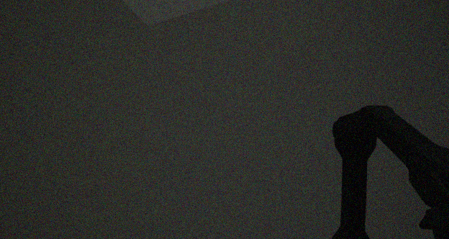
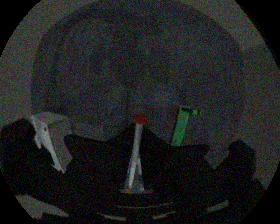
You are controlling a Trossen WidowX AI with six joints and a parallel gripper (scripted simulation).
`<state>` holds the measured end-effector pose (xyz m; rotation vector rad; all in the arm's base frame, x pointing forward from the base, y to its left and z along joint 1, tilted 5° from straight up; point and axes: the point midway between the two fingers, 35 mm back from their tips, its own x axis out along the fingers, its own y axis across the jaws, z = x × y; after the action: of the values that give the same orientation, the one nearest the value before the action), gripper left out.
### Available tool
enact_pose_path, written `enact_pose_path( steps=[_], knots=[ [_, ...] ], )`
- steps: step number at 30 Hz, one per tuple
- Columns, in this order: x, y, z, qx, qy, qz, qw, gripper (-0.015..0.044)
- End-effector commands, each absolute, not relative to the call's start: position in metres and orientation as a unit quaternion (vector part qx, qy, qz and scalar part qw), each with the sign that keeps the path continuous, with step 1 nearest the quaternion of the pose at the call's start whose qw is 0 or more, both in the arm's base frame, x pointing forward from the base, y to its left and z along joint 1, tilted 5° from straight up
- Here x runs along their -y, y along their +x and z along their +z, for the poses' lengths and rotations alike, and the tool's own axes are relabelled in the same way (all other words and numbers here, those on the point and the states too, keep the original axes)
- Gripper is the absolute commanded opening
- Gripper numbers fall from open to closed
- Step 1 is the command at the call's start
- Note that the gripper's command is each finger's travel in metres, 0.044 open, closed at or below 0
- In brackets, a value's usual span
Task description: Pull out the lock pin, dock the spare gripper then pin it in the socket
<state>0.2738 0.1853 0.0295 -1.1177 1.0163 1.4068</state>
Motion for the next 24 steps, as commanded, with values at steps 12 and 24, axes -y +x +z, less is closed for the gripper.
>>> enact_pose_path(
  steps=[12, 24],
  knots=[
    [-0.196, 0.275, 0.035, -0.424, -0.462, 0.586, 0.513, 0.0],
    [-0.201, 0.274, 0.037, -0.427, -0.46, 0.588, 0.51, 0.0]
  ],
)
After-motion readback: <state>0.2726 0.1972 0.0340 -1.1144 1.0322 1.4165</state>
